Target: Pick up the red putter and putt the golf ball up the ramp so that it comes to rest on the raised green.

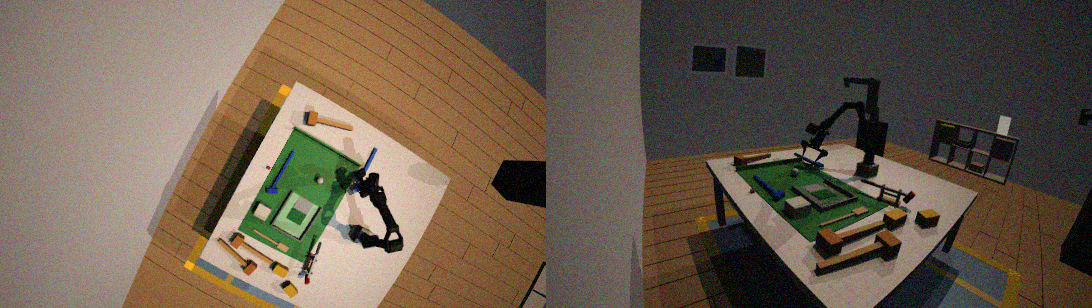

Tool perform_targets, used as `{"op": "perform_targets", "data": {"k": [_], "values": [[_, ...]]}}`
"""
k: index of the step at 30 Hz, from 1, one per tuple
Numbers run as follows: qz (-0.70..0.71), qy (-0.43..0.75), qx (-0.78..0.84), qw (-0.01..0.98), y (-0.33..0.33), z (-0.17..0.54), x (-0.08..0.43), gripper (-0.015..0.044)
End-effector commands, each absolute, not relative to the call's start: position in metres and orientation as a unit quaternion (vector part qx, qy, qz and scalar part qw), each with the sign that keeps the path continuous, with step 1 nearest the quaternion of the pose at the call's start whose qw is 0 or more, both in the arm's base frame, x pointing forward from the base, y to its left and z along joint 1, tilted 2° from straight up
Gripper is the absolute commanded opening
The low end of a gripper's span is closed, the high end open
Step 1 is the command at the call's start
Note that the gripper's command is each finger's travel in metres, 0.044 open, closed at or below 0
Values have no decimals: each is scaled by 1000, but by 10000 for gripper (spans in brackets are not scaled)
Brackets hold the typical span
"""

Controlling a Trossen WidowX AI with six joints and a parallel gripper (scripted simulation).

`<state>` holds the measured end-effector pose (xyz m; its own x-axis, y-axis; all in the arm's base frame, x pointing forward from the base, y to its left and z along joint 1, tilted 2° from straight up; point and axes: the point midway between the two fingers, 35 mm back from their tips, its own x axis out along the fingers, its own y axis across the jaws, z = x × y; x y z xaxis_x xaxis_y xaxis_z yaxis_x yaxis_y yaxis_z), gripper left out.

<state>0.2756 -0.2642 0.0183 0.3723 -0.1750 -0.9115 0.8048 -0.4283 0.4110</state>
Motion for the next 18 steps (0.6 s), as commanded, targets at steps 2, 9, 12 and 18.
{"op": "perform_targets", "data": {"k": [2,9,12,18], "values": [[-393,398,538,631,-190,27,315,440],[-237,519,370,733,-115,33,338,440],[-162,556,291,762,-82,36,342,440],[-7,601,130,789,-18,41,342,440]]}}
